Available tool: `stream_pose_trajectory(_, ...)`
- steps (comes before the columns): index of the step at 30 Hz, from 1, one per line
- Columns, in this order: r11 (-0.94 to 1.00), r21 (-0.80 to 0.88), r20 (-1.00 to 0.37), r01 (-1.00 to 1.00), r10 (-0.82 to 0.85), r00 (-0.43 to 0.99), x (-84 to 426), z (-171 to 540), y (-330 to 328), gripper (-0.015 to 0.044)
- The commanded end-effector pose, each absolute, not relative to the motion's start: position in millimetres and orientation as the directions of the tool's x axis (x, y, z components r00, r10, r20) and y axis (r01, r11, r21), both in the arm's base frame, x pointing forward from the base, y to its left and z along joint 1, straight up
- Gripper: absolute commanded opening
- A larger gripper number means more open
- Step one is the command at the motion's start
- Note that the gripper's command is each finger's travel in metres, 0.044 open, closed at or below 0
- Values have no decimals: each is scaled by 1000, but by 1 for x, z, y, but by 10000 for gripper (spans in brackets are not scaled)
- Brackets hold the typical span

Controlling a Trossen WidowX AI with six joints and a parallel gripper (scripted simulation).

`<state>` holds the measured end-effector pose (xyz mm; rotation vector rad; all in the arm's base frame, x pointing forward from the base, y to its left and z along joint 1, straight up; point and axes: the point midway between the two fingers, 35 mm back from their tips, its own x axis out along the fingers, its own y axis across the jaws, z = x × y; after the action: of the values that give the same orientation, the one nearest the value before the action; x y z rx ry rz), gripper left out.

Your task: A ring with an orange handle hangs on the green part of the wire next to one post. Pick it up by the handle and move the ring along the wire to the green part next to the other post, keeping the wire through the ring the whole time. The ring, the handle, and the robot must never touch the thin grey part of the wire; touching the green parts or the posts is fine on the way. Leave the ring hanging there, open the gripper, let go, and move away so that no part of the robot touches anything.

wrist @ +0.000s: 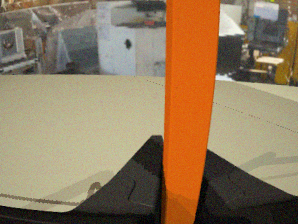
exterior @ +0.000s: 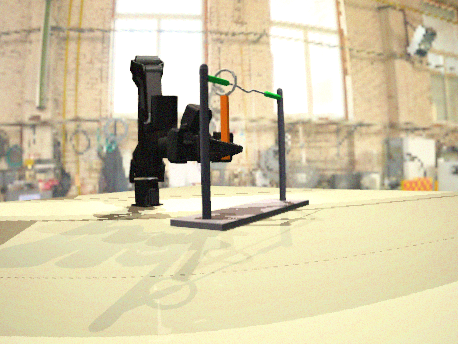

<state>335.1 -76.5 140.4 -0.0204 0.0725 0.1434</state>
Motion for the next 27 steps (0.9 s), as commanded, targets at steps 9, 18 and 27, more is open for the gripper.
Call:
stream_pose_trajectory(9,990,-10,-72,-142,141,987,333,140,-65,-150)
stream_pose_trajectory(18,990,-15,-71,-141,139,988,332,140,-56,-150)
stream_pose_trajectory(27,991,-34,-70,-133,130,989,331,140,-50,-150)
